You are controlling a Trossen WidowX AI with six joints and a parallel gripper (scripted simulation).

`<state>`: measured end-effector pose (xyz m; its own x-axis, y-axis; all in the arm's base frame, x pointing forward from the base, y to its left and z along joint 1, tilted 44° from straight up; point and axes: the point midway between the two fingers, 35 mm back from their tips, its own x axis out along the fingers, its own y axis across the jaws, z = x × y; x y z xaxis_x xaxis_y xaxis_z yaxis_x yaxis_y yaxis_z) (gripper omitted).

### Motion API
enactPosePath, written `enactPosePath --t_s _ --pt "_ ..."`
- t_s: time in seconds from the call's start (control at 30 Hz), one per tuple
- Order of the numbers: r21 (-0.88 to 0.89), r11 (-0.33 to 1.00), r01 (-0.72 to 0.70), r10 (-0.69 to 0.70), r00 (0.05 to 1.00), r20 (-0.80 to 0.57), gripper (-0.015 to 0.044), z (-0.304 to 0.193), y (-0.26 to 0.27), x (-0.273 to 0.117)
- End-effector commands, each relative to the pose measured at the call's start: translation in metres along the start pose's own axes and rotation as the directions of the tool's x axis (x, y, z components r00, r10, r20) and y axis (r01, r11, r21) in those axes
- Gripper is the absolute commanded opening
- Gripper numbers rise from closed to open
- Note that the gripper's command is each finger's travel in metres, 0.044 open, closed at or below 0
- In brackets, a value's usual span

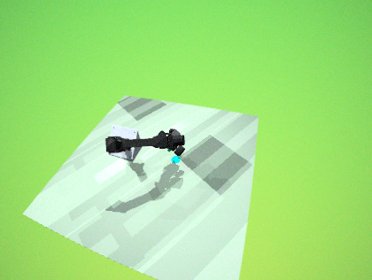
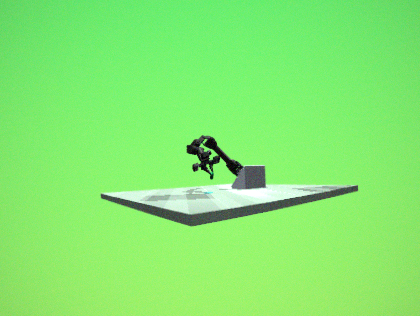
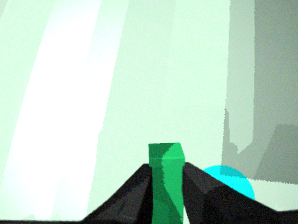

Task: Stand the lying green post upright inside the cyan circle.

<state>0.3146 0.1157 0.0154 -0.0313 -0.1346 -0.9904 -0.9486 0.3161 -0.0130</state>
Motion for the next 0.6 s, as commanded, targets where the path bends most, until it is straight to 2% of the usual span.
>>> enactPosePath --t_s 0.0,0.57 --pt "-0.005 1.0 -0.012 0.012 0.999 0.037 0.0022 -0.0014 0.0002 0.0013" --pt "-0.022 0.999 -0.023 0.027 0.986 0.163 0.0022 -0.002 -0.001 0.0008"
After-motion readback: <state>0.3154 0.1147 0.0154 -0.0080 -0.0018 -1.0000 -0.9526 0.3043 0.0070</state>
